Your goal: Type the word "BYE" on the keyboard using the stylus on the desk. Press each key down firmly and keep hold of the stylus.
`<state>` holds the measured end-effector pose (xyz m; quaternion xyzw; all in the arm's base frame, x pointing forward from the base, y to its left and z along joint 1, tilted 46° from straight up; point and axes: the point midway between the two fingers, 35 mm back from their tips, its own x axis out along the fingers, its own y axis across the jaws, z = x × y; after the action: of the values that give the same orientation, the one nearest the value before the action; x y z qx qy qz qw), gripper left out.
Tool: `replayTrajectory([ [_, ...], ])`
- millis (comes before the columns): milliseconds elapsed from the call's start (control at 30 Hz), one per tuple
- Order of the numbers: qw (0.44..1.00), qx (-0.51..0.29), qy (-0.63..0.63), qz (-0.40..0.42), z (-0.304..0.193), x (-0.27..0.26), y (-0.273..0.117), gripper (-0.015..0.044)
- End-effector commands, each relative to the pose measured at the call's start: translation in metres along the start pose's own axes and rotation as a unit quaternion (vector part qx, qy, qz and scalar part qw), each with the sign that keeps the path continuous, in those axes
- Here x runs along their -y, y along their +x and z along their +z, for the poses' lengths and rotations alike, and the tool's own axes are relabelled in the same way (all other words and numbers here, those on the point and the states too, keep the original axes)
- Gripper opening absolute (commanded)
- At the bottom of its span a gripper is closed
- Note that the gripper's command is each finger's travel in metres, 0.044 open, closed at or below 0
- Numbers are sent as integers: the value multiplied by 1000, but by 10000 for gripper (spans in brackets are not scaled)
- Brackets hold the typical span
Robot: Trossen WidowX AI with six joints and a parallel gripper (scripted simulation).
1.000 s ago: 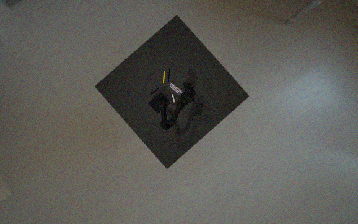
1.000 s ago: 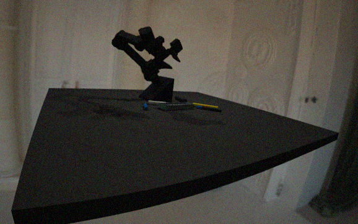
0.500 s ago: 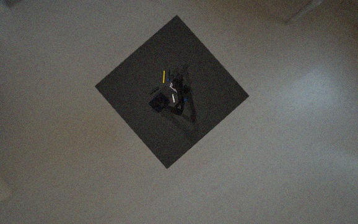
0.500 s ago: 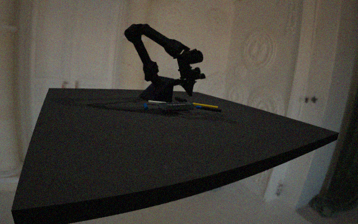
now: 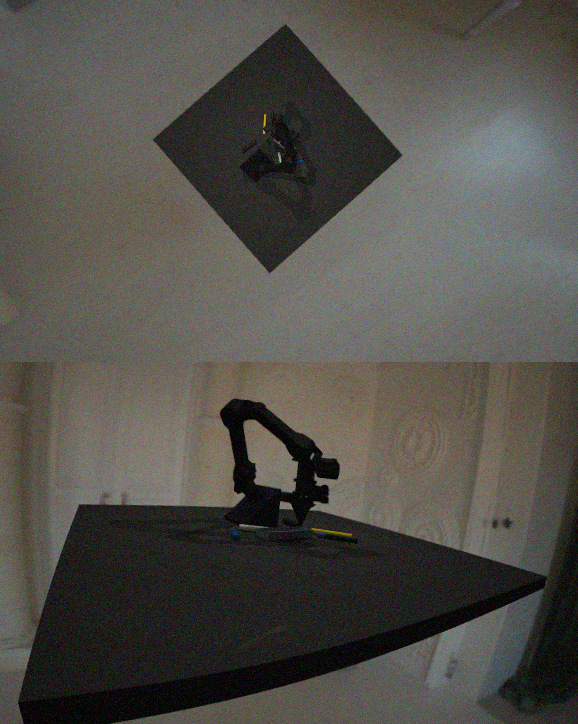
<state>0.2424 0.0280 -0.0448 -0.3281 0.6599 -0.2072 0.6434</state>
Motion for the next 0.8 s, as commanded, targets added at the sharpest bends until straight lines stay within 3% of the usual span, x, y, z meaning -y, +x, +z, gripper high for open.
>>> replayTrajectory([
  [0, 1000, -2, 0, -4, 0, 2, 1, 0],
  [167, 1000, -2, 0, -6, 0, 57, 1, 0],
  [633, 1000, -2, 0, -6, 0, 61, 1, 0],
  [767, 1000, -3, -1, -3, 1, 94, 0, 0],
])
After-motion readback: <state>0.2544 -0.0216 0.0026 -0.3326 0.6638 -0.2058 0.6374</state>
